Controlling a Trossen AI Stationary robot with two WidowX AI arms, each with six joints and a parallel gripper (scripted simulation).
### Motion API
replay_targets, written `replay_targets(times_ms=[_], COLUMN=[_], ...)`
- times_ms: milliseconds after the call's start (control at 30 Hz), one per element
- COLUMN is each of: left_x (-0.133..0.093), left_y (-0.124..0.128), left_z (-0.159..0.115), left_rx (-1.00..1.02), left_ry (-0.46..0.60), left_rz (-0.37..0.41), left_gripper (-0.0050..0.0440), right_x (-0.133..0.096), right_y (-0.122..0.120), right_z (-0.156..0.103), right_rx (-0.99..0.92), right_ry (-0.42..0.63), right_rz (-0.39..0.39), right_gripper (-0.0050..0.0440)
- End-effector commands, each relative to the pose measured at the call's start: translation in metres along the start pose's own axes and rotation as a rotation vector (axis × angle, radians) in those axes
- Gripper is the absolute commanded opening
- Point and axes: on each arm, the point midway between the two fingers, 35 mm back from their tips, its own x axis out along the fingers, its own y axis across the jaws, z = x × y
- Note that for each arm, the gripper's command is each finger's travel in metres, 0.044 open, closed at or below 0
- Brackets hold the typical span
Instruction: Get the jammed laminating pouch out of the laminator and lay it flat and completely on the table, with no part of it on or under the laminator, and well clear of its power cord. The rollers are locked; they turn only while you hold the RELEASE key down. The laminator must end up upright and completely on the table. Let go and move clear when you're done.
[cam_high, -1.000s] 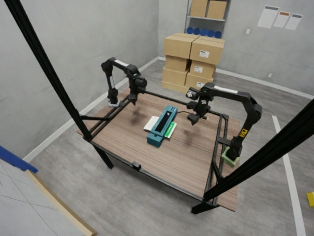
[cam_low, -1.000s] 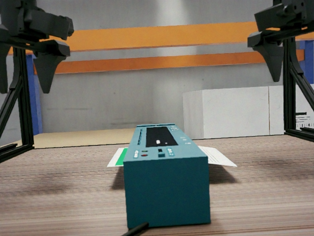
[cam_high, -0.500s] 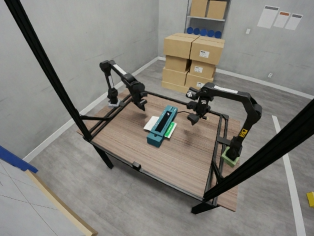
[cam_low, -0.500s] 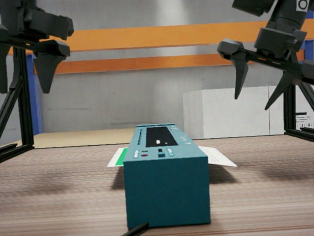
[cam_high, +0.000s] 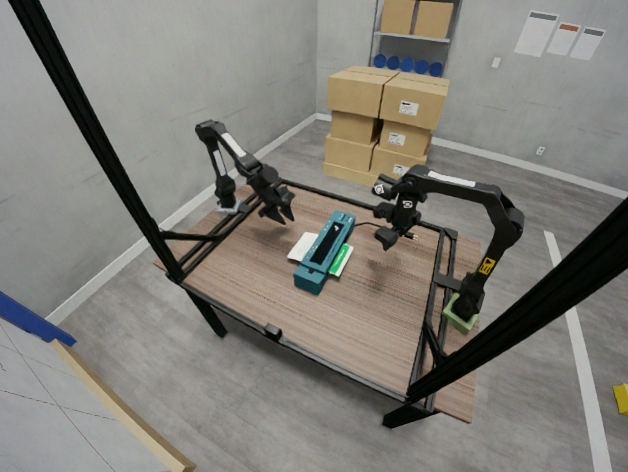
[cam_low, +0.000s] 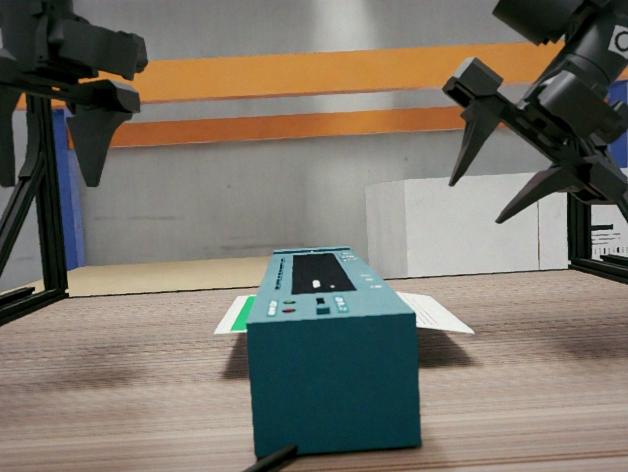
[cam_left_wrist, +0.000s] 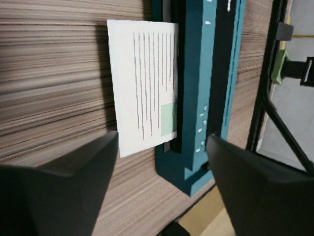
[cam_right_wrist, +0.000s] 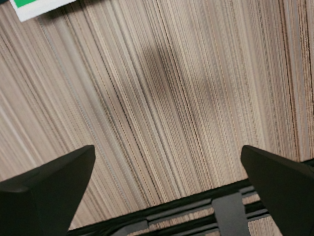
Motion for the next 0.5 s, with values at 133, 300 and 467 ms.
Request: replay_targets(times_ms=[133, 300, 467], left_x=[0.009, 0.034, 0.034], left_y=[0.005, 0.027, 0.027], left_z=[-0.002, -0.004, -0.004], left_rx=[-0.040, -0.075, -0.075], left_ry=[-0.007, -0.017, -0.017], left_rz=[-0.055, -0.085, -0.085], left_gripper=[0.0266, 0.0266, 0.0266], right_x=[-0.006, -0.006, -0.006], right_y=[0.000, 0.000, 0.000], right_z=[0.001, 0.001, 0.001], right_rx=[0.000, 0.000, 0.000], right_ry=[-0.024, -0.024, -0.024], right_rz=[0.003, 0.003, 0.003], right_gripper=[0.0440, 0.0440, 0.0440])
